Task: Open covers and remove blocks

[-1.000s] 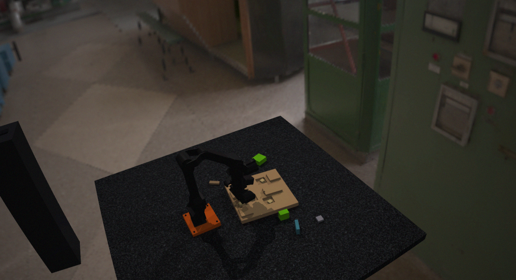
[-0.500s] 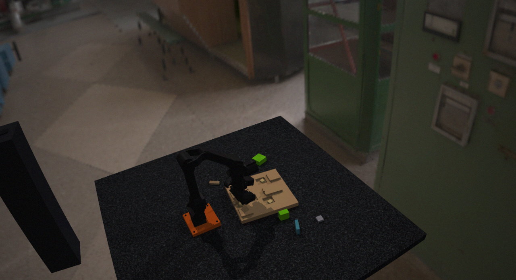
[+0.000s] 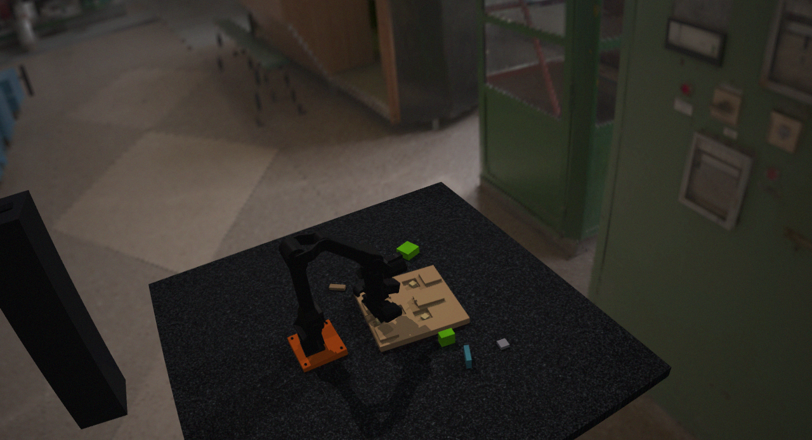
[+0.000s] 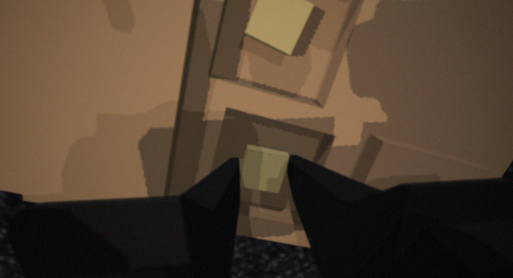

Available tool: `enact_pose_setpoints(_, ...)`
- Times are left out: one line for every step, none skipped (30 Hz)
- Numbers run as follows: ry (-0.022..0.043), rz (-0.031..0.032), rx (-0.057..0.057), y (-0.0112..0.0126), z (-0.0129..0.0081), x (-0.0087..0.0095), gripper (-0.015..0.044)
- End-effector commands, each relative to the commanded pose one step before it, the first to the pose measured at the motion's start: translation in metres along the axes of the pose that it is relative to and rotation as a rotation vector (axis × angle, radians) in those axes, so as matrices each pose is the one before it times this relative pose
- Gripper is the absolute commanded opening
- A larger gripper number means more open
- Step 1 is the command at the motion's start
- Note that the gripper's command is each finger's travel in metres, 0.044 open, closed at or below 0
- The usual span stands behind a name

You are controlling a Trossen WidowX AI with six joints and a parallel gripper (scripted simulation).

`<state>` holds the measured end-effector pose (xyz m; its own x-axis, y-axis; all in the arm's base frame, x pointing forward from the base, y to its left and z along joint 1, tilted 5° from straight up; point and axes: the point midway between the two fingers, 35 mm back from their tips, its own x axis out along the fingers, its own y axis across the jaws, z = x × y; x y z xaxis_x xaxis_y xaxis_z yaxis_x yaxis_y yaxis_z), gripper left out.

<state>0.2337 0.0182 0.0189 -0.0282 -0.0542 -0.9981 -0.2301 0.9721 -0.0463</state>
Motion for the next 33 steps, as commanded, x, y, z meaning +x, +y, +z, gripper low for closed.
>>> enact_pose_setpoints(-0.00179, -0.00015, 0.0001, -0.00005, 0.00037, -0.00053, 0.009)
enact_pose_setpoints(0.0, 0.0, 0.0, 0.0, 0.0, 0.0, 0.0084)
enact_pose_setpoints(0.0, 0.0, 0.0, 0.0, 0.0, 0.0, 0.008)
enact_pose_setpoints(0.0, 0.0, 0.0, 0.0, 0.0, 0.0, 0.008)
enact_pose_setpoints(0.00003, 0.00001, 0.0, 0.0, 0.00002, -0.0002, 0.008)
enact_pose_setpoints(0.00008, 0.00003, -0.0001, -0.00001, 0.00006, -0.00061, 0.008)
enact_pose_setpoints(0.00013, 0.00005, -0.0001, -0.00002, 0.00009, -0.00102, 0.008)
enact_pose_setpoints(0.00016, 0.00006, -0.0001, -0.00003, 0.0001, -0.00125, 0.008)
enact_pose_setpoints(0.00016, 0.00006, -0.0001, -0.00003, 0.00009, -0.00125, 0.008)
enact_pose_setpoints(0.00016, 0.00006, -0.0001, -0.00003, 0.00009, -0.00126, 0.008)
enact_pose_setpoints(0.00016, 0.00006, -0.0001, -0.00003, 0.00008, -0.00126, 0.008)
enact_pose_setpoints(0.00016, 0.00006, -0.0001, -0.00002, 0.00007, -0.00126, 0.008)
enact_pose_setpoints(0.00017, 0.00006, -0.0001, -0.00002, 0.00006, -0.00126, 0.008)
enact_pose_setpoints(0.00017, 0.00006, -0.0001, -0.00002, 0.00006, -0.00126, 0.008)
enact_pose_setpoints(0.00017, 0.00006, -0.0001, -0.00002, 0.00005, -0.00127, 0.008)
enact_pose_setpoints(0.00017, 0.00006, -0.0001, -0.00002, 0.00004, -0.00127, 0.008)
enact_pose_setpoints(0.00017, 0.00006, -0.0001, -0.00002, 0.00003, -0.00127, 0.008)
enact_pose_setpoints(0.00017, 0.00006, -0.0001, -0.00002, 0.00003, -0.00127, 0.008)
enact_pose_setpoints(0.00017, 0.00006, -0.0001, -0.00002, 0.00002, -0.00128, 0.008)
enact_pose_setpoints(0.00017, 0.00006, -0.0001, -0.00002, 0.00001, -0.00128, 0.008)
enact_pose_setpoints(0.00017, 0.00006, -0.0001, -0.00002, 0.0, -0.00128, 0.008)
enact_pose_setpoints(0.00017, 0.00006, -0.0001, -0.00002, 0.0, -0.00128, 0.008)
enact_pose_setpoints(0.00017, 0.00006, -0.0001, -0.00001, -0.00001, -0.00128, 0.008)
enact_pose_setpoints(0.00017, 0.00006, -0.0001, -0.00001, -0.00002, -0.00129, 0.008)
enact_pose_setpoints(0.00017, 0.00006, -0.0001, -0.00001, -0.00003, -0.00129, 0.008)
enact_pose_setpoints(0.00017, 0.00006, -0.0001, -0.00001, -0.00003, -0.00129, 0.008)
enact_pose_setpoints(0.00018, 0.00006, -0.0001, -0.00001, -0.00004, -0.00129, 0.008)
enact_pose_setpoints(0.00018, 0.00006, -0.0001, -0.00001, -0.00005, -0.00129, 0.008)
enact_pose_setpoints(0.00018, 0.00006, -0.0001, -0.00001, -0.00006, -0.0013, 0.008)
enact_pose_setpoints(0.00018, 0.00006, -0.0001, -0.00001, -0.00007, -0.0013, 0.008)
enact_pose_setpoints(0.00018, 0.00006, -0.0001, -0.00001, -0.00007, -0.0013, 0.008)
enact_pose_setpoints(0.00018, 0.00006, -0.0001, -0.00001, -0.00008, -0.0013, 0.008)
enact_pose_setpoints(0.00018, 0.00006, -0.0001, -0.00001, -0.00009, -0.0013, 0.008)
